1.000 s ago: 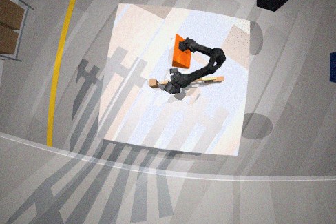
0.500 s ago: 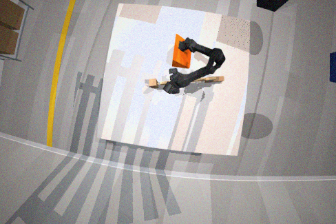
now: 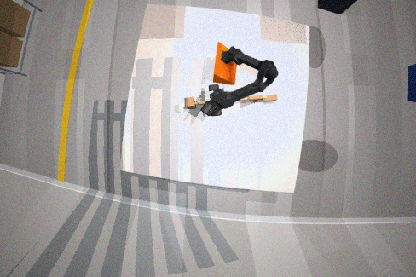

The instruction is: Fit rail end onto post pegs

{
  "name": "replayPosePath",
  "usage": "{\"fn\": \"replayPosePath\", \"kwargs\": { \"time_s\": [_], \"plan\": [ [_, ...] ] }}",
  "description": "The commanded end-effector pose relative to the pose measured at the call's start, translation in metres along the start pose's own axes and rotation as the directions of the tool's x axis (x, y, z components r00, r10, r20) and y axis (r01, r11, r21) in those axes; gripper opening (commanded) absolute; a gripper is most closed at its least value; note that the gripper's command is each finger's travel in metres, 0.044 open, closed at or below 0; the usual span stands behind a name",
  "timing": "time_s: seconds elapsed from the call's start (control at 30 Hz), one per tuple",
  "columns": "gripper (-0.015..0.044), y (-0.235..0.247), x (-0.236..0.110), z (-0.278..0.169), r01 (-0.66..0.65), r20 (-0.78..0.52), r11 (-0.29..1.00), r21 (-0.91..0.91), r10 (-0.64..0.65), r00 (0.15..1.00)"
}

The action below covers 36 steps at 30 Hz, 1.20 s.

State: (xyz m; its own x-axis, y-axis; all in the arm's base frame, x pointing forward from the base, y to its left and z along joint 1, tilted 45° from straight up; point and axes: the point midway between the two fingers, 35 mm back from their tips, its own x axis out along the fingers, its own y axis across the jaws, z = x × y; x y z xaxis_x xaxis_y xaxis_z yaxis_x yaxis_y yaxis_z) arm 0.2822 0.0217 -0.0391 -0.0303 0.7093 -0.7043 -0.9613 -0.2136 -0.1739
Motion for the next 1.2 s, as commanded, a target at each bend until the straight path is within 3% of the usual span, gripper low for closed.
{"fn": "replayPosePath", "kwargs": {
  "time_s": [0.0, 1.17],
  "plan": [
    [0.0000, -0.0021, -0.0023, -0.0028, 0.007, -0.006, 1.000, -0.003, -0.007, 1.000],
    [0.0000, -0.0022, -0.0026, -0.0124, 0.007, -0.007, 1.000, -0.004, -0.007, 1.000]
  ]
}}
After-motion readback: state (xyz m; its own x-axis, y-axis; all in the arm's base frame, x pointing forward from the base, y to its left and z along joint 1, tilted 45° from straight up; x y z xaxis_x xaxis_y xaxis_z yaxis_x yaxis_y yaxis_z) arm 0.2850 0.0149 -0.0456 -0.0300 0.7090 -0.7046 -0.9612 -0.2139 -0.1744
